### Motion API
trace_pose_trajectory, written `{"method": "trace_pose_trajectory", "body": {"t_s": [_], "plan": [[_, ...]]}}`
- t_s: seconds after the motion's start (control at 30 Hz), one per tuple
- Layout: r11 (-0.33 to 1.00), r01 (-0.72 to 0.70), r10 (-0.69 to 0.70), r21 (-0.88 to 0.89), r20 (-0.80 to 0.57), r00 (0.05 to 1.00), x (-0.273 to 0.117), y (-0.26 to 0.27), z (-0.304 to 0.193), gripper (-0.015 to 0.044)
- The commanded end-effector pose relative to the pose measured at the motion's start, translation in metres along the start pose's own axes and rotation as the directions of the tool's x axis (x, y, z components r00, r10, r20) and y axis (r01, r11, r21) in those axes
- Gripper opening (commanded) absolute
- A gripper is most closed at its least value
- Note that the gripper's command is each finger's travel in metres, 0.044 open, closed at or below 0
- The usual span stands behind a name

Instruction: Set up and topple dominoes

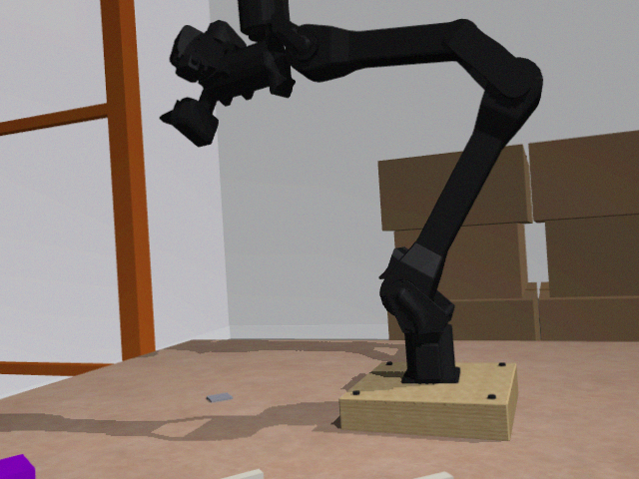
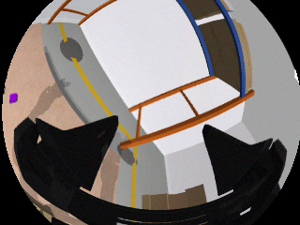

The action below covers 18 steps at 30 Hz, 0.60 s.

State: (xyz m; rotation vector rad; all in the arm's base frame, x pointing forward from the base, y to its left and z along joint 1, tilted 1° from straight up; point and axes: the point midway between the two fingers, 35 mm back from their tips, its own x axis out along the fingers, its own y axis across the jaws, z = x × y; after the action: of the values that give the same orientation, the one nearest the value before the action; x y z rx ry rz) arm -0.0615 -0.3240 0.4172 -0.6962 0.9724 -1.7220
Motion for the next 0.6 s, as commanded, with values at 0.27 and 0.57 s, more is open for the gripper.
{"method": "trace_pose_trajectory", "body": {"t_s": [0.27, 0.57], "plan": [[0.791, -0.572, 0.607, -0.216, 0.160, 0.779, -0.028, 0.188, 0.097, 0.0440], [0.454, -0.759, 0.881, -0.466, 0.107, 0.461, -0.126, 0.303, 0.137, 0.0440]]}}
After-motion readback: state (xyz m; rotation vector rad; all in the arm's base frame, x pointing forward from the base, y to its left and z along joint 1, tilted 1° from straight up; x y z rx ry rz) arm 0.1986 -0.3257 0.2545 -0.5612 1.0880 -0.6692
